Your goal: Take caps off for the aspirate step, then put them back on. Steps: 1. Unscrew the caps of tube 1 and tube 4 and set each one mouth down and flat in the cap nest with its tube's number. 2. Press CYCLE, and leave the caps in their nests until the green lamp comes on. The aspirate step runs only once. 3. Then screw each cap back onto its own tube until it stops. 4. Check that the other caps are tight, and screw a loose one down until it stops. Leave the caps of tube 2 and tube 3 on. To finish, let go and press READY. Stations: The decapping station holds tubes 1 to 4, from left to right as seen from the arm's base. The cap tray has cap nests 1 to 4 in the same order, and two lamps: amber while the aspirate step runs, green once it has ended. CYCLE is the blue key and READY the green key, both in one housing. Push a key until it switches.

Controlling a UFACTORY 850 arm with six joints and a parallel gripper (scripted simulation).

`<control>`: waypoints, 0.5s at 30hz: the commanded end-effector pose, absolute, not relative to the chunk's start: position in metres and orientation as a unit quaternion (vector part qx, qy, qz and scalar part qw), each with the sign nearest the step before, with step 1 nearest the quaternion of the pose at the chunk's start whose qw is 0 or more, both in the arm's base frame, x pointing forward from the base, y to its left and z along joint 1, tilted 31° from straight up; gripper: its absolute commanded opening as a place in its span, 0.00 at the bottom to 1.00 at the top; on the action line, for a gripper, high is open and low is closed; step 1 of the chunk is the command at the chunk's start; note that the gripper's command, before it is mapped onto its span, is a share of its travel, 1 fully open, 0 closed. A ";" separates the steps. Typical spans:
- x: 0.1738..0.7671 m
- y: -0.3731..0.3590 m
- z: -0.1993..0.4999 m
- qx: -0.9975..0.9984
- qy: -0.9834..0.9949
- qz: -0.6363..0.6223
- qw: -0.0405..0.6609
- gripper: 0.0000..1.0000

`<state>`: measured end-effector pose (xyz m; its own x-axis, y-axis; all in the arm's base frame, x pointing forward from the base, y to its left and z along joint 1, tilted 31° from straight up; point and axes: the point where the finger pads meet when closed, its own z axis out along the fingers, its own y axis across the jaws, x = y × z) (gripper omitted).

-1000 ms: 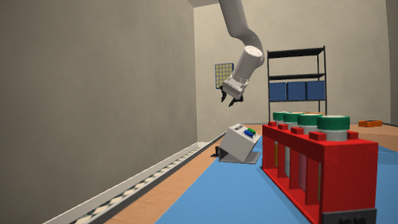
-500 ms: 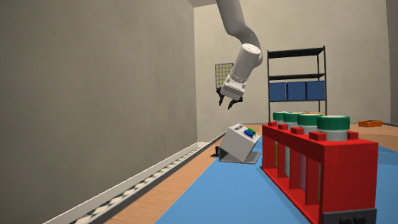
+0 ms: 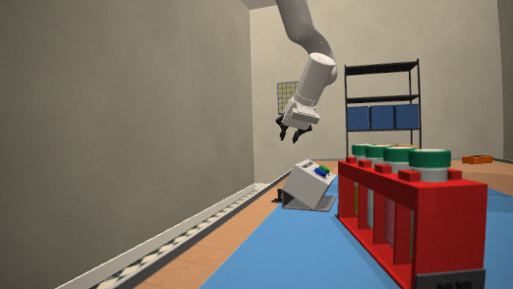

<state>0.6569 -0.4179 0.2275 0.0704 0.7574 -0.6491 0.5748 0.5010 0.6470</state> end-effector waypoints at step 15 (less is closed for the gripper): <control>0.649 -0.354 0.213 0.364 0.774 0.011 0.517 0.46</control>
<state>0.6514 -0.3695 0.2160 -0.1317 0.6335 -0.7624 0.5676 0.6788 0.4659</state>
